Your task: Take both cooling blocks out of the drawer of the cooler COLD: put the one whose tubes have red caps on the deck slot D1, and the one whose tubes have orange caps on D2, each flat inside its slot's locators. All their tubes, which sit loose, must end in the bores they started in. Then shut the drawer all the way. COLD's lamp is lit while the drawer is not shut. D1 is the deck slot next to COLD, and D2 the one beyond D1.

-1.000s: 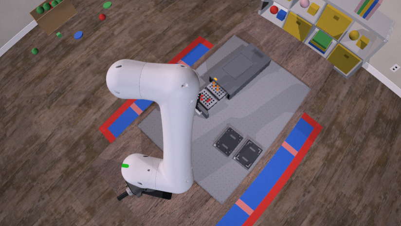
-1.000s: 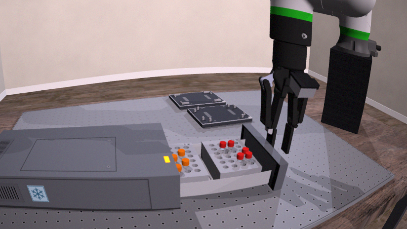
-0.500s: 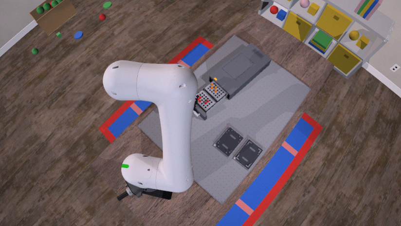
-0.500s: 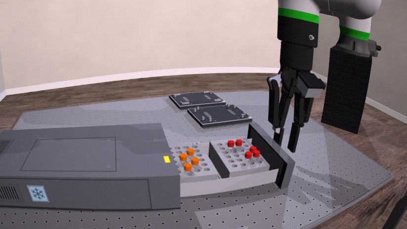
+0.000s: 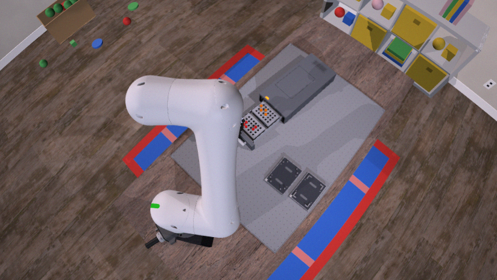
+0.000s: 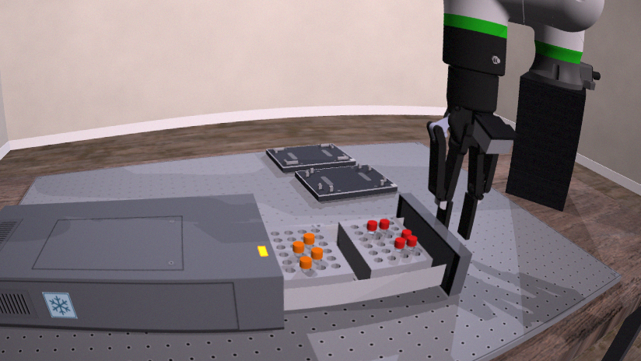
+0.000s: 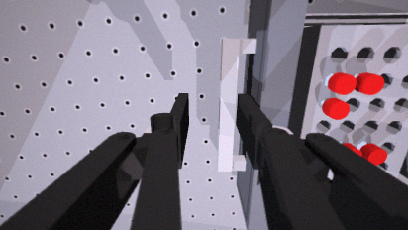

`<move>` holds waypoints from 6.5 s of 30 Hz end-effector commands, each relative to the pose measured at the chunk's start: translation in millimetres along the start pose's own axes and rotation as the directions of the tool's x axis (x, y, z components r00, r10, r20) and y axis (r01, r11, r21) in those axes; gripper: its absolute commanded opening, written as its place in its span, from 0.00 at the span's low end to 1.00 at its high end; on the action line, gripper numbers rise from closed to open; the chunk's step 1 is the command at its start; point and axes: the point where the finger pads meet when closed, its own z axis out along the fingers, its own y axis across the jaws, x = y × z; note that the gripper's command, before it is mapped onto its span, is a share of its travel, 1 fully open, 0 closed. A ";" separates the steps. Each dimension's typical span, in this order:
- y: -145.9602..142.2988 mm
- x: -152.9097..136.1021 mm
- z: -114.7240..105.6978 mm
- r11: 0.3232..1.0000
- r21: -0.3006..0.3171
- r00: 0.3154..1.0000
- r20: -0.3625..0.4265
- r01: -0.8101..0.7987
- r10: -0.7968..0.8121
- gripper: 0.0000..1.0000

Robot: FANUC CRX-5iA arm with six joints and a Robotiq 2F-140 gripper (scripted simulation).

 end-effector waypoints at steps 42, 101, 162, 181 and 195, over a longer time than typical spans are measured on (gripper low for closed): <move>-11.9 0.3 -0.5 1.000 -0.001 1.000 -0.001 0.000 0.000 0.34; -17.3 0.3 -4.4 1.000 -0.001 1.000 -0.001 0.000 0.000 0.34; -16.4 0.3 -75.1 1.000 -0.001 1.000 -0.001 0.000 0.000 0.34; -16.2 0.3 -97.7 1.000 -0.001 1.000 -0.001 0.000 0.000 0.34; -7.4 0.3 -110.3 1.000 -0.001 1.000 -0.001 0.000 0.000 0.66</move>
